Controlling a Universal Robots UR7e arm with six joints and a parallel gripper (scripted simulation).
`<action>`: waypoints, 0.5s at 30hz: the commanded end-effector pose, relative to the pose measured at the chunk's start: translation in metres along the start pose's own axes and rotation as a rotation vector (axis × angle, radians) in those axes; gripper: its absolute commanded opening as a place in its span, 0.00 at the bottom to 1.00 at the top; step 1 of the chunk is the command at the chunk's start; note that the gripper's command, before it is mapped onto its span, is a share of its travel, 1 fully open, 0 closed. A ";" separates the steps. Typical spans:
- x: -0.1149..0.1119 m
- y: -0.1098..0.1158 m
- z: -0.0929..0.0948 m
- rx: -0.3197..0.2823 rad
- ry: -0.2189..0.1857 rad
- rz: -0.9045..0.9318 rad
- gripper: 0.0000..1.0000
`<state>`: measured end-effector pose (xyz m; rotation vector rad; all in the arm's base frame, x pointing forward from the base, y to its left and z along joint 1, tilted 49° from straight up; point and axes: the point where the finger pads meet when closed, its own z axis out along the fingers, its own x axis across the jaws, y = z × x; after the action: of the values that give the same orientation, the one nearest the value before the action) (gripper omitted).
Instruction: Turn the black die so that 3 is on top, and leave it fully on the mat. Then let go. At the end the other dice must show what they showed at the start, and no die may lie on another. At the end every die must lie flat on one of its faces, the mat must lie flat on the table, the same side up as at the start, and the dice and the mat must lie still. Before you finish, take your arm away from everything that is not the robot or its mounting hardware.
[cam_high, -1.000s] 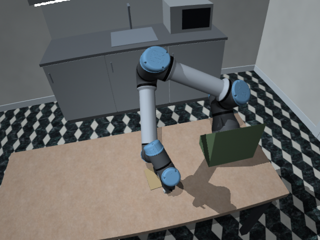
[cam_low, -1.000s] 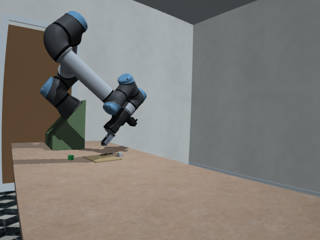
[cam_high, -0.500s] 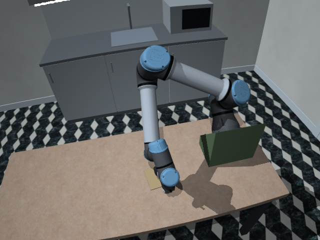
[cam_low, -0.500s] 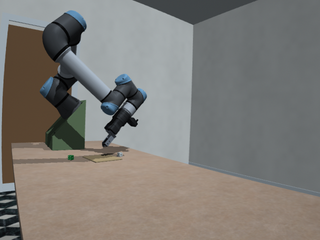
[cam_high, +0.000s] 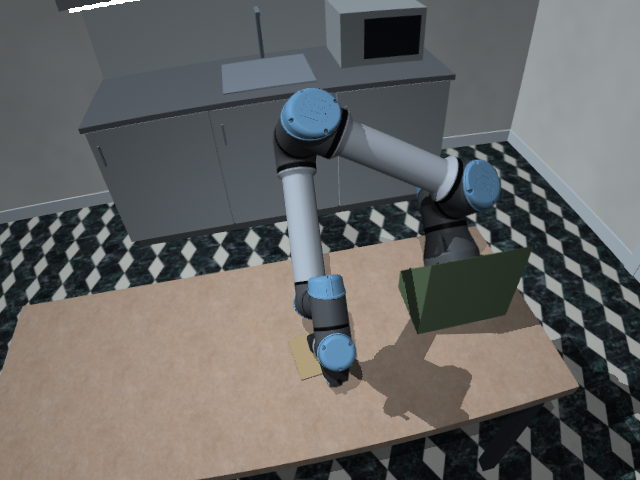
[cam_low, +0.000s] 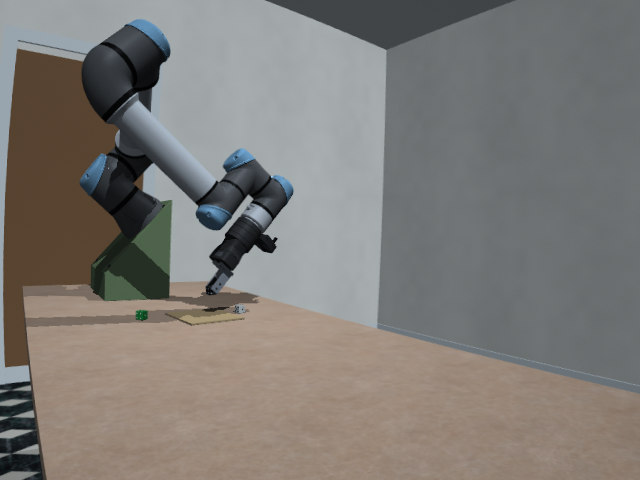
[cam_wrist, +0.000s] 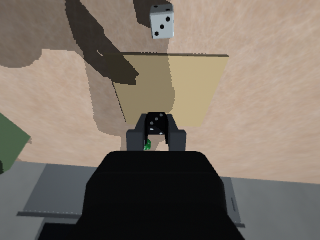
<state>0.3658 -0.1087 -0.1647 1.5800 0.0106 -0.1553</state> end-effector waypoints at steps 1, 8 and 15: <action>0.001 0.000 0.000 0.026 0.001 -0.001 0.40; 0.002 0.000 -0.001 0.050 0.000 -0.001 0.40; 0.003 0.001 -0.001 0.067 0.002 -0.002 0.40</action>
<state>0.3679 -0.1083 -0.1642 1.6254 0.0048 -0.1617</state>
